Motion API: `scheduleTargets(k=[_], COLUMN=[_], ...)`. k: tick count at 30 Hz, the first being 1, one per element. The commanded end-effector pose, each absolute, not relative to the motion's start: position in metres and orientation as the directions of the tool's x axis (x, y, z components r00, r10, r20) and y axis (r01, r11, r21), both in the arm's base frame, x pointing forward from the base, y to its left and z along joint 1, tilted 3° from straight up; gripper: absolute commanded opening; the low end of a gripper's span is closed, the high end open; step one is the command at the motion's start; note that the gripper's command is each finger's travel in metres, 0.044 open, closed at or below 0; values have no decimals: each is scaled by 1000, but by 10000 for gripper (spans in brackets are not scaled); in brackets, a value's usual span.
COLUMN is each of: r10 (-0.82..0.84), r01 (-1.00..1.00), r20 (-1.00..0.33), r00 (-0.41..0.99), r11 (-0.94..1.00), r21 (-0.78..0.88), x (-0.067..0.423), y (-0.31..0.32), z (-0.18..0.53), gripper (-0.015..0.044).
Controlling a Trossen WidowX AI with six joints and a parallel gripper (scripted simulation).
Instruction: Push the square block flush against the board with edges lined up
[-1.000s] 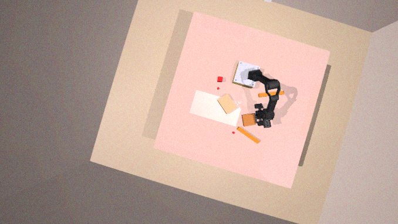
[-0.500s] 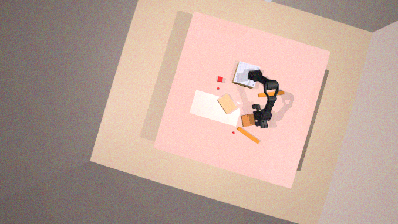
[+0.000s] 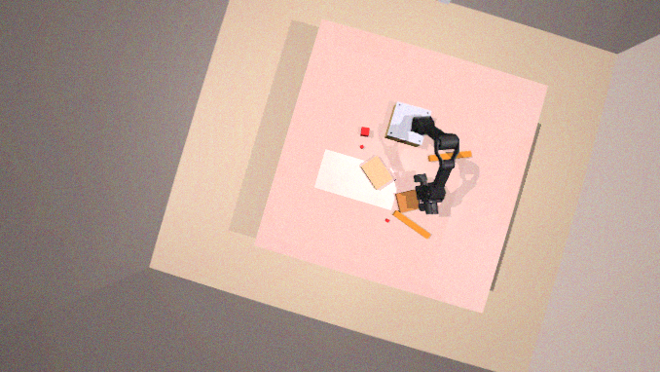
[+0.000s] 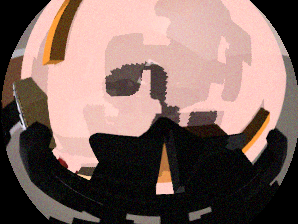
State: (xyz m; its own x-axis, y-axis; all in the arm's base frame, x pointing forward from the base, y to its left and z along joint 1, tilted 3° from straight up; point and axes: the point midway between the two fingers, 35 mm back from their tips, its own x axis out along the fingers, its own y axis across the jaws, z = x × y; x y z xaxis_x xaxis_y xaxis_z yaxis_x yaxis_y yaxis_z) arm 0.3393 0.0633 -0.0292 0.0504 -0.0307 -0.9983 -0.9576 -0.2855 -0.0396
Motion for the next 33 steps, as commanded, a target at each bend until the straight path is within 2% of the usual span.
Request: scheduleTargets(k=[1, 33], r10=[-37, -39], r01=[-958, -958], r20=[-998, -998], r00=[45, 46], r11=[-284, -284], r21=[-33, -33], x=[342, 358], y=[55, 23], z=[-31, -29], gripper=[0, 0])
